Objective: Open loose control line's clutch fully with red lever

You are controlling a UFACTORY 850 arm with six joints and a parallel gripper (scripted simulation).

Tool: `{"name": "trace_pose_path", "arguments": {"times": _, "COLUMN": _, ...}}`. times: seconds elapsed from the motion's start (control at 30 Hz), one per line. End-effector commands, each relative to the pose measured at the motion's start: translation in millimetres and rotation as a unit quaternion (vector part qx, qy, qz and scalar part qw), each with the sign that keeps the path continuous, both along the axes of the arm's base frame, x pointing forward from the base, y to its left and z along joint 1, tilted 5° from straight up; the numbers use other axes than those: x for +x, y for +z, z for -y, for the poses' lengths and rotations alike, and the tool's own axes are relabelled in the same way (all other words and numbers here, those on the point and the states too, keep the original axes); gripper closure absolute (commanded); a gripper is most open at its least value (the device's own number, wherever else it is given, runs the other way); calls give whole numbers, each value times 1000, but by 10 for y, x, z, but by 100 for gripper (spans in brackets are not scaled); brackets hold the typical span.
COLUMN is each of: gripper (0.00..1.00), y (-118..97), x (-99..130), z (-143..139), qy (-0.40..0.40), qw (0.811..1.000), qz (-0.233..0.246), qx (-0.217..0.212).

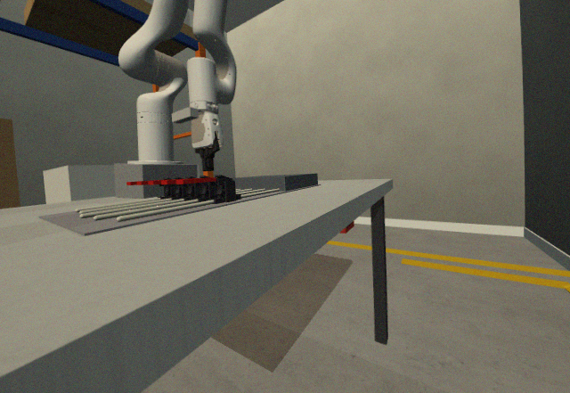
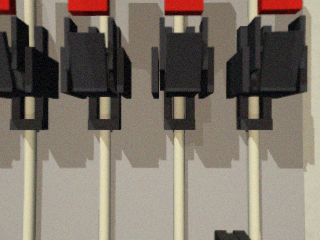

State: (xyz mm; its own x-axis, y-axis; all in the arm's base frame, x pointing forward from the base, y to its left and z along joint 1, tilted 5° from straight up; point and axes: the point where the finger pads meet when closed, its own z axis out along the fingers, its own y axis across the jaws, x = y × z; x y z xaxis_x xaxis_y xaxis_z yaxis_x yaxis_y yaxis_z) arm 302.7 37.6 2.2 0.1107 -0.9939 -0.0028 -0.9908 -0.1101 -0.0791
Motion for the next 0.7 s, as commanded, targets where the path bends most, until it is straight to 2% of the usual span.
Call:
{"name": "trace_pose_path", "arguments": {"times": 0.0, "gripper": 100, "y": -73, "x": 14, "z": -2, "qy": 0, "qw": 1000, "qz": 0, "qx": 0}}
{"name": "trace_pose_path", "arguments": {"times": 0.47, "gripper": 100, "y": -598, "x": 71, "z": -19, "qy": 0, "qw": 1000, "qz": 0, "qx": 0}}
{"name": "trace_pose_path", "arguments": {"times": 0.67, "gripper": 100, "y": -687, "x": 80, "z": -21, "qy": 0, "qw": 1000, "qz": 0, "qx": 0}}
